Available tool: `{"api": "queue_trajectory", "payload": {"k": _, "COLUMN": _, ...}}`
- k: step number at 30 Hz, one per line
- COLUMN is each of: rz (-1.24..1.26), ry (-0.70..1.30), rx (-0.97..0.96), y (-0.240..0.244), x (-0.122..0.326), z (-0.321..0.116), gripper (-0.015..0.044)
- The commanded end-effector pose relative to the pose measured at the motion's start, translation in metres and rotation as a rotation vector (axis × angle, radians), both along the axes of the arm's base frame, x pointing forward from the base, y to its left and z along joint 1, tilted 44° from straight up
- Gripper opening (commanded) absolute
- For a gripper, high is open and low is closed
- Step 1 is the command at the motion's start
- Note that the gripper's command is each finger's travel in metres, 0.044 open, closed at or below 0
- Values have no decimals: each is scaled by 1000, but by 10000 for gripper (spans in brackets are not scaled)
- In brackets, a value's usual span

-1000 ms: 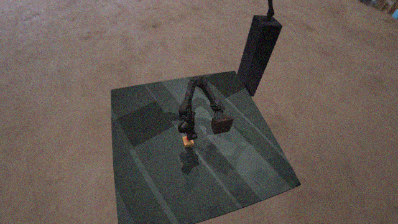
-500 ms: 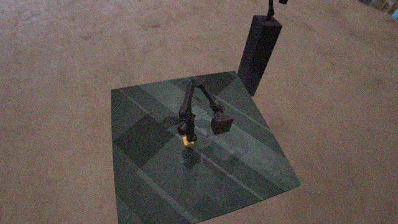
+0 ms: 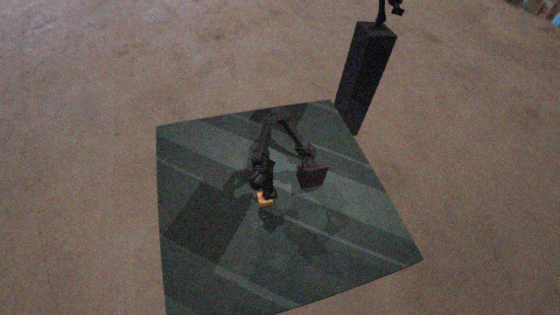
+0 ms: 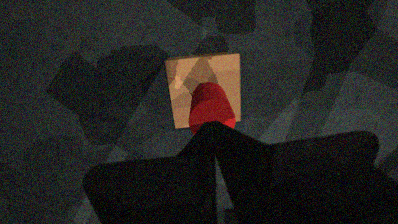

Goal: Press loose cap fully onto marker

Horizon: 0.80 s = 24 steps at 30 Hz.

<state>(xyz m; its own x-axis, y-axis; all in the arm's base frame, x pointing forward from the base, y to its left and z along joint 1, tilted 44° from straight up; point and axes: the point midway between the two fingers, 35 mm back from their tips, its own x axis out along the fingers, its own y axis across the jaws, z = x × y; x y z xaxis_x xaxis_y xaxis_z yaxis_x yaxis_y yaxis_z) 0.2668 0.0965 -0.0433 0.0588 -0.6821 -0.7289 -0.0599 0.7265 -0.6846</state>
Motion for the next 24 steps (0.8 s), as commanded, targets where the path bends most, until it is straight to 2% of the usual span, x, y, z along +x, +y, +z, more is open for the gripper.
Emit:
{"api": "queue_trajectory", "payload": {"k": 1, "rz": 3, "ry": -9, "rx": 12, "y": 25, "x": 2, "z": 21, "gripper": 0}}
{"api": "queue_trajectory", "payload": {"k": 5, "rz": 3, "ry": -8, "rx": 11, "y": 58, "x": -4, "z": 59, "gripper": 0}}
{"api": "queue_trajectory", "payload": {"k": 11, "rz": 3, "ry": -8, "rx": 11, "y": 59, "x": -5, "z": 61, "gripper": 0}}
{"api": "queue_trajectory", "payload": {"k": 24, "rz": 3, "ry": -8, "rx": 11, "y": 59, "x": -5, "z": 61, "gripper": 341}}
